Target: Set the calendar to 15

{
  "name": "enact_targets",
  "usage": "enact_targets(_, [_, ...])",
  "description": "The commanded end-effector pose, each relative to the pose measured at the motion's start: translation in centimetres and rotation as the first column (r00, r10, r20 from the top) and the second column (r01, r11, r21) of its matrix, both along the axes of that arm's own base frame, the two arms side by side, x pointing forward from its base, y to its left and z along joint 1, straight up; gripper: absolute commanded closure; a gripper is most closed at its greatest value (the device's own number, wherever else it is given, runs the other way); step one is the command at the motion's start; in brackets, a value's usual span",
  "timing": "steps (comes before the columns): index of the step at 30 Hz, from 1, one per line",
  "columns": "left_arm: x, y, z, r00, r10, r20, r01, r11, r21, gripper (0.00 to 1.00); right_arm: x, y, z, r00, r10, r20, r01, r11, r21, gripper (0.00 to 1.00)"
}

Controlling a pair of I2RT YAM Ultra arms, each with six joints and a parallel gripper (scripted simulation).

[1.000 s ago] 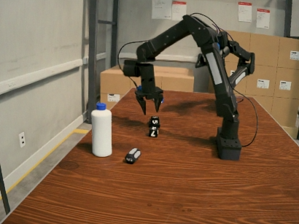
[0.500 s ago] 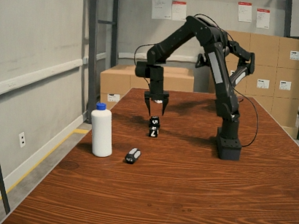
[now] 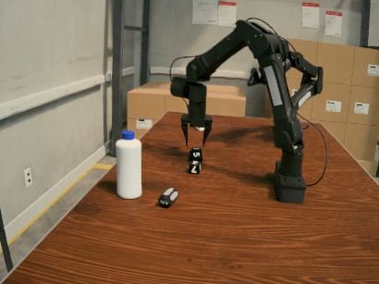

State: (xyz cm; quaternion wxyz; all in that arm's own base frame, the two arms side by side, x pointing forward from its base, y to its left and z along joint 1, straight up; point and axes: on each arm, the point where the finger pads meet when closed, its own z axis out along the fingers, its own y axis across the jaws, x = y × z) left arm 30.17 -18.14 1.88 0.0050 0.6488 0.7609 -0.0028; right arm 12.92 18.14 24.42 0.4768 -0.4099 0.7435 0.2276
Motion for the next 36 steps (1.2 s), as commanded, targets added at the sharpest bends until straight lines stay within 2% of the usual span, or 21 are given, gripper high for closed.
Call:
enact_targets(1, [0.0, 0.2, -1.0, 1.000, -0.004, 0.004, 0.004, 1.000, 0.006, 0.45, -0.3, -0.3, 0.8, 1.000, 0.003, 0.009, -0.003, 1.000, 0.015, 0.00])
enact_targets(13, [0.0, 0.2, -2.5, 1.000, -0.004, 0.004, 0.004, 1.000, 0.006, 0.45, -0.3, -0.3, 0.8, 1.000, 0.003, 0.009, -0.003, 1.000, 0.015, 0.00])
enact_targets(14, [0.1, 0.2, -2.2, 1.000, -0.004, 0.012, 0.004, 1.000, 0.001, 0.53, -0.3, -0.3, 0.8, 1.000, 0.003, 0.009, -0.003, 1.000, 0.015, 0.00])
enact_targets(16, [0.1, 0.2, -2.2, 1.000, -0.004, 0.012, 0.004, 1.000, 0.001, 0.53, -0.3, -0.3, 0.8, 1.000, 0.003, 0.009, -0.003, 1.000, 0.015, 0.00])
enact_targets(17, [0.1, 0.2, -2.2, 1.000, -0.004, 0.012, 0.004, 1.000, 0.001, 0.57, -0.3, -0.3, 0.8, 1.000, 0.003, 0.009, -0.003, 1.000, 0.015, 0.00])
enact_targets(19, [0.1, 0.2, -2.2, 1.000, -0.004, 0.012, 0.004, 1.000, 0.001, 0.57, -0.3, -0.3, 0.8, 1.000, 0.003, 0.009, -0.003, 1.000, 0.015, 0.00])
enact_targets(20, [0.1, 0.2, -2.2, 1.000, -0.004, 0.012, 0.004, 1.000, 0.001, 0.61, -0.3, -0.3, 0.8, 1.000, 0.003, 0.009, -0.003, 1.000, 0.015, 0.00])
enact_targets(33, [0.0, 0.0, -1.9, 1.000, -0.003, 0.019, 0.003, 1.000, -0.003, 0.74, -0.3, -0.3, 0.8, 1.000, 0.003, 0.009, -0.003, 1.000, 0.015, 0.00])
enact_targets(35, [0.0, 0.1, -1.9, 1.000, -0.001, 0.010, 0.001, 1.000, 0.002, 0.97, -0.3, -0.3, 0.8, 1.000, 0.003, 0.009, -0.003, 1.000, 0.015, 0.00])
enact_targets(36, [0.0, 0.1, -1.9, 1.000, -0.001, 0.010, 0.001, 1.000, 0.002, 1.00, -0.3, -0.3, 0.8, 1.000, 0.003, 0.009, -0.003, 1.000, 0.015, 0.00])
